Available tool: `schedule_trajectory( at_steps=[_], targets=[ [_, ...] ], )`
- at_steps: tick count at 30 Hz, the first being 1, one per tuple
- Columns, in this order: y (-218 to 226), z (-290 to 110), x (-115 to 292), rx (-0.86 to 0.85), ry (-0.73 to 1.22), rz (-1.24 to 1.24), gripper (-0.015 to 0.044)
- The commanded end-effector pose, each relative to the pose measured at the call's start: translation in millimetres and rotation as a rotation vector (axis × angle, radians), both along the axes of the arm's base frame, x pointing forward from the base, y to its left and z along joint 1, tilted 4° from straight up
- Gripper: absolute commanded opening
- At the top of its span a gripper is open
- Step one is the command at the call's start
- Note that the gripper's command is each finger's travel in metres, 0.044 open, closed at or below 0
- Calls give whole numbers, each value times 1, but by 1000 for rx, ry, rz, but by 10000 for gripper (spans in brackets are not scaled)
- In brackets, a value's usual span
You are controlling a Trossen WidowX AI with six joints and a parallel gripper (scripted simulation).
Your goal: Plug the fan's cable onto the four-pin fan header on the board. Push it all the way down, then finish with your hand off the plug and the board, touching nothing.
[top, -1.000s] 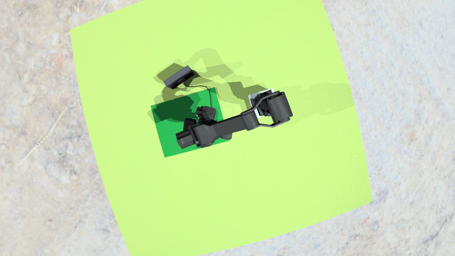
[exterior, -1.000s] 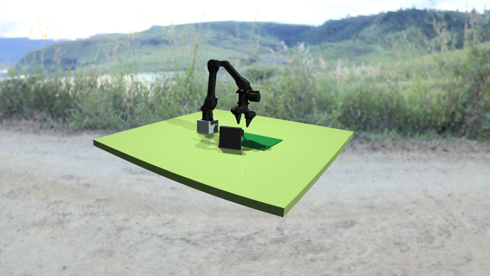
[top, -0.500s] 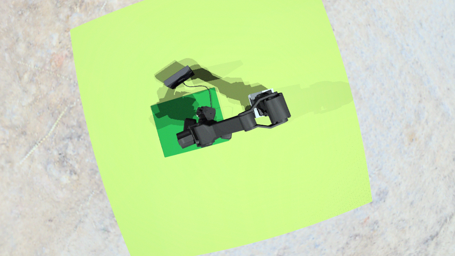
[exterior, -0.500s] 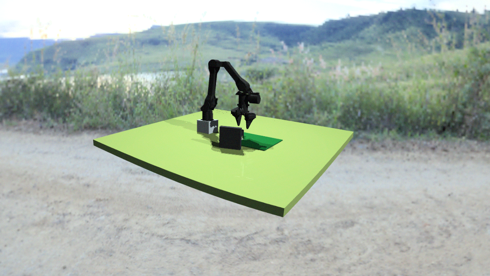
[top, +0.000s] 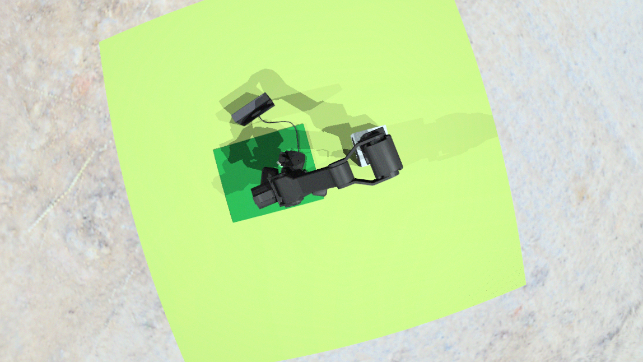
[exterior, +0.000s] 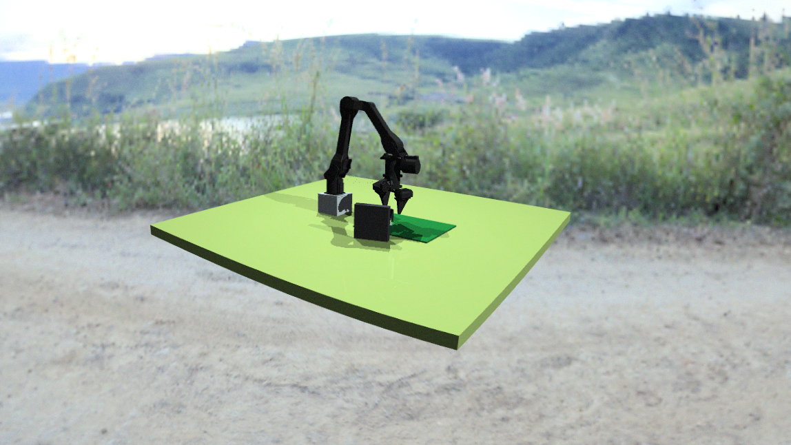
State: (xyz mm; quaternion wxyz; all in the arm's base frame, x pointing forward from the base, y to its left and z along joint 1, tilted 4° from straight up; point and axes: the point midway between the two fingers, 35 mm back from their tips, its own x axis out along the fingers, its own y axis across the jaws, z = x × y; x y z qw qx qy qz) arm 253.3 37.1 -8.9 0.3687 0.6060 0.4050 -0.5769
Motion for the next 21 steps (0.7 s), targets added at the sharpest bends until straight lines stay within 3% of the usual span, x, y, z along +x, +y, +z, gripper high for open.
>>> schedule_trajectory(
  at_steps=[1, 18, 21],
  targets=[
    [0, -12, -4, -5, 17, -6, 440],
    [0, -20, -5, -5, 17, -6, 440],
    [1, -18, -3, -1, 9, 0, 361]
  ],
)
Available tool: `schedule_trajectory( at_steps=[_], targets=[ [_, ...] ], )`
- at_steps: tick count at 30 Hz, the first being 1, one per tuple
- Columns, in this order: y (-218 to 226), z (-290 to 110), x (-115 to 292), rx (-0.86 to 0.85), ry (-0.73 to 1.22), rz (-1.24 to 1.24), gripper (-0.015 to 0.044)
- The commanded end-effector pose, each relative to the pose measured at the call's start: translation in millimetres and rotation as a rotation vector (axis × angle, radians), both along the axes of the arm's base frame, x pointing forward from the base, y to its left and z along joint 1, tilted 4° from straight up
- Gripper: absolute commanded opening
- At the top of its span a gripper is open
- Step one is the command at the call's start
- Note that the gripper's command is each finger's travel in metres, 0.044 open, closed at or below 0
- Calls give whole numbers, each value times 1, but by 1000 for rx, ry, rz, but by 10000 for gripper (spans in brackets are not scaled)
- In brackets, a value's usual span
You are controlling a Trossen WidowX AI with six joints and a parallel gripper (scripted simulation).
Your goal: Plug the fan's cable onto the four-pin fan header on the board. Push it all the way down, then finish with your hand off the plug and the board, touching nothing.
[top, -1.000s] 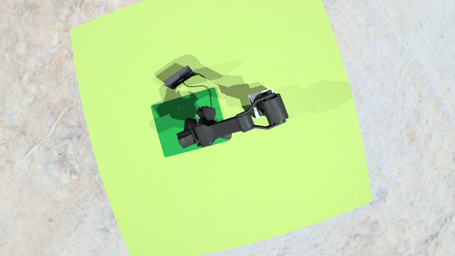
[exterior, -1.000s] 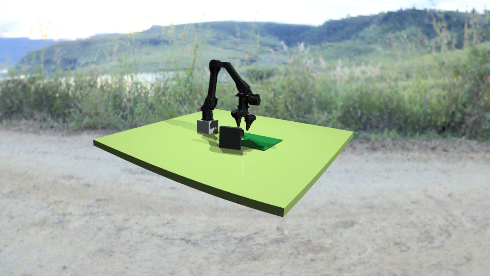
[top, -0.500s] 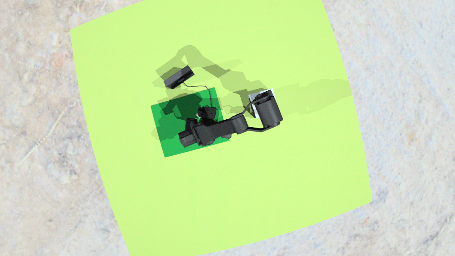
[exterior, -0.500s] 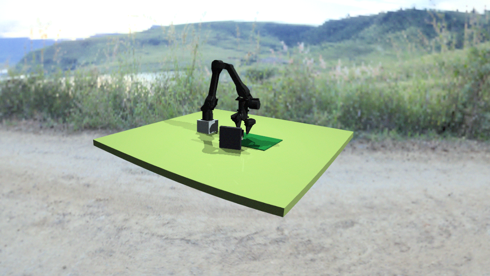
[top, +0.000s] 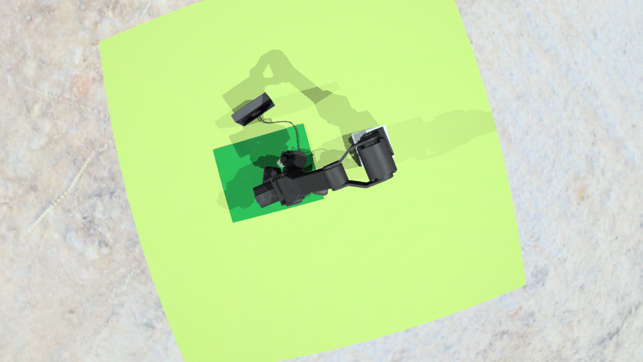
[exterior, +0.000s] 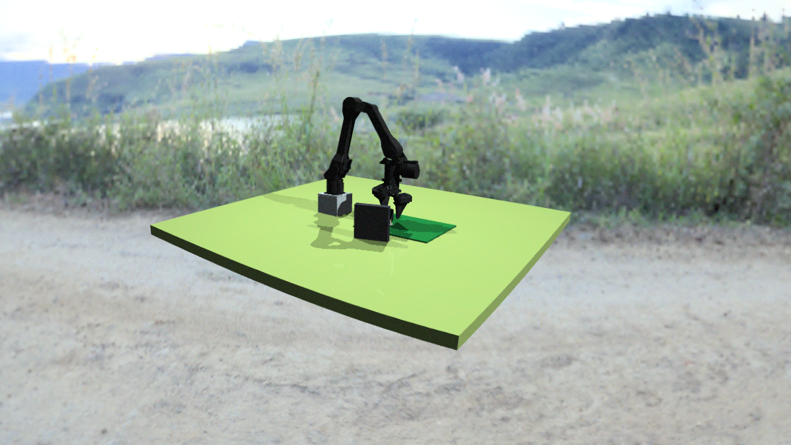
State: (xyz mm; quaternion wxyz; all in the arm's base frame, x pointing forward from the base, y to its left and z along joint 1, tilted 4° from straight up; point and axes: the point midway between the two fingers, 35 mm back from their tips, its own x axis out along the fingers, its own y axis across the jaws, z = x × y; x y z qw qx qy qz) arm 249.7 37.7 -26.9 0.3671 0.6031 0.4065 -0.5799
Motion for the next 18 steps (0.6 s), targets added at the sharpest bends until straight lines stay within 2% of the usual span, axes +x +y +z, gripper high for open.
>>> schedule_trajectory(
  at_steps=[1, 14, 18],
  targets=[
    [0, 0, 0, 0, -1, 0, 335],
    [0, 0, 0, 0, -1, 0, 0],
    [0, 3, 1, 0, 0, 0, 0]
  ],
)
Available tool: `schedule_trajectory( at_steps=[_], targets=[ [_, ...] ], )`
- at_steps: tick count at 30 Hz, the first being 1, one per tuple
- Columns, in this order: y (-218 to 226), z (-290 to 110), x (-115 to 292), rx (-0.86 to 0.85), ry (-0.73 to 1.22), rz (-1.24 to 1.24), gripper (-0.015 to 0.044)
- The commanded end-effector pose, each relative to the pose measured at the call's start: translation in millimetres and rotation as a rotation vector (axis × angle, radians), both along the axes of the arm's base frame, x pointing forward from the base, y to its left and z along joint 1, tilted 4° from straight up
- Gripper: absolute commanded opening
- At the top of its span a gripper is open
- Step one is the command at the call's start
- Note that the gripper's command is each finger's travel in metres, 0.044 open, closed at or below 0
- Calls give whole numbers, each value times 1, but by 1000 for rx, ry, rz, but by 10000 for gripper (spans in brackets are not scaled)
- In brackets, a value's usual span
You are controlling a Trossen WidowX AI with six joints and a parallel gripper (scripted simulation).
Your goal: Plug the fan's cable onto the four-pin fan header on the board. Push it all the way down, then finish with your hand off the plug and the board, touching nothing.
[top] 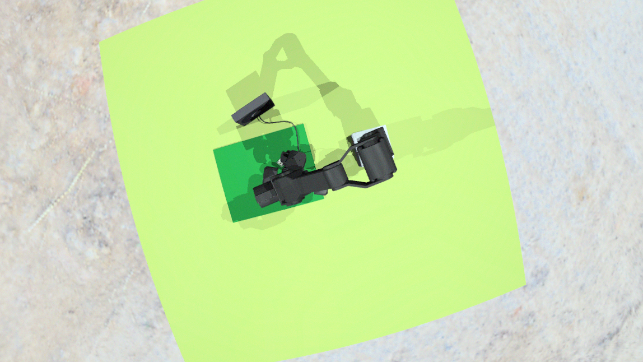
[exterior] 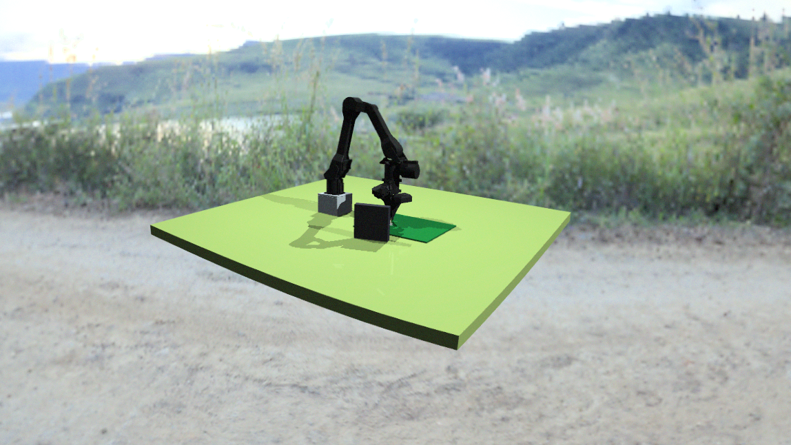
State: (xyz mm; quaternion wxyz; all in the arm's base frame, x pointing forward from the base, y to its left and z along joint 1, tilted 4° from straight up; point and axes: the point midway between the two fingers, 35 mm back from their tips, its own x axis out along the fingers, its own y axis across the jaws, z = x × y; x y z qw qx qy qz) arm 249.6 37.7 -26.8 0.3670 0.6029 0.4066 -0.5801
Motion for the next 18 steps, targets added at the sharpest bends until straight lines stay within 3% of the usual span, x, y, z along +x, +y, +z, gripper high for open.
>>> schedule_trajectory(
  at_steps=[1, 5, 12, 18],
  targets=[
    [-1, 11, 1, -1, 0, -1, 0],
    [-3, 50, 1, -5, 6, -6, 0],
    [-3, 49, 2, -5, 5, 16, 0],
    [-8, 49, 5, -4, -8, 217, 0]
  ],
)
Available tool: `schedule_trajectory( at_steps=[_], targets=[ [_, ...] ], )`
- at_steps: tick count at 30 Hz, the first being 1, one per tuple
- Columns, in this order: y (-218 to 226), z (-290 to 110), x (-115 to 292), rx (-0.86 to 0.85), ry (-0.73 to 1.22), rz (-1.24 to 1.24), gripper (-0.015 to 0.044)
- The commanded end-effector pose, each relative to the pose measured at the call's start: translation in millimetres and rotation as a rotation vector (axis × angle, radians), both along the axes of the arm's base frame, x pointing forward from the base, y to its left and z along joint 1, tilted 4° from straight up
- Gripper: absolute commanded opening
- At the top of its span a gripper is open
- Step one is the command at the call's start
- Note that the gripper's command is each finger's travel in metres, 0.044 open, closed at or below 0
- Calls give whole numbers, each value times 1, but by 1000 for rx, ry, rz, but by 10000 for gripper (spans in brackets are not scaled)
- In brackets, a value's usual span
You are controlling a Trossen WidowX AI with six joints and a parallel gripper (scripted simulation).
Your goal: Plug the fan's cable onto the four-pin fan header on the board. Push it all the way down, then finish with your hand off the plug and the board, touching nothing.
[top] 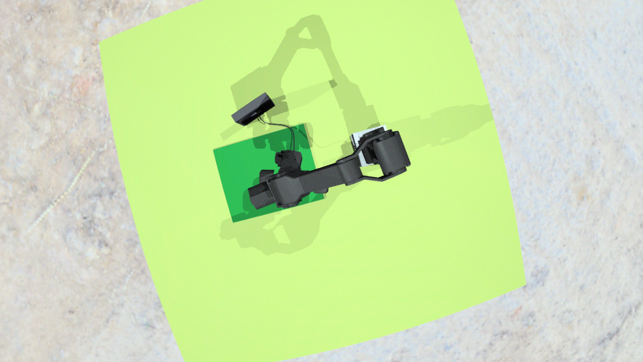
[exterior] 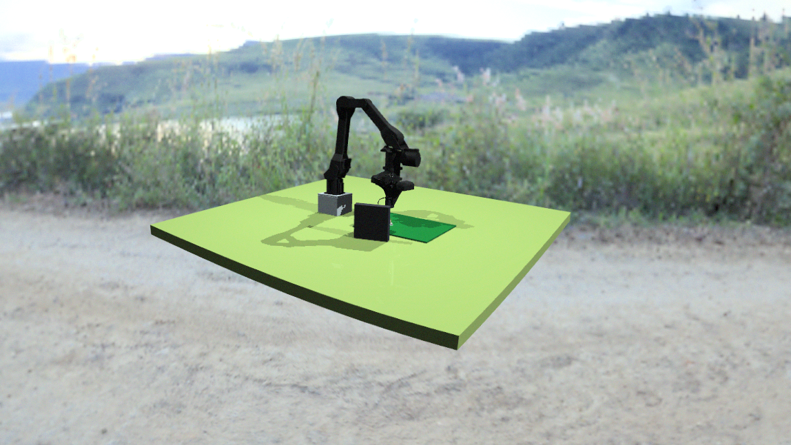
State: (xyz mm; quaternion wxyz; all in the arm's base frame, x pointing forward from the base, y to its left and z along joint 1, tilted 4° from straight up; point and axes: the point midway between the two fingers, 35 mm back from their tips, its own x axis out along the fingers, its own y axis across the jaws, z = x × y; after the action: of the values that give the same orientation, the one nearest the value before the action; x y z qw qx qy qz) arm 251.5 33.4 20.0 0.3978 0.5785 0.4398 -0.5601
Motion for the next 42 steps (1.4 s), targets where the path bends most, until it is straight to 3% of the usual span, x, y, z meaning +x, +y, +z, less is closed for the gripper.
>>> schedule_trajectory(
  at_steps=[1, 42],
  targets=[
    [-5, 2, 3, -2, -14, 141, 0],
    [-43, 0, 20, 10, -98, 1551, 0]
  ],
)
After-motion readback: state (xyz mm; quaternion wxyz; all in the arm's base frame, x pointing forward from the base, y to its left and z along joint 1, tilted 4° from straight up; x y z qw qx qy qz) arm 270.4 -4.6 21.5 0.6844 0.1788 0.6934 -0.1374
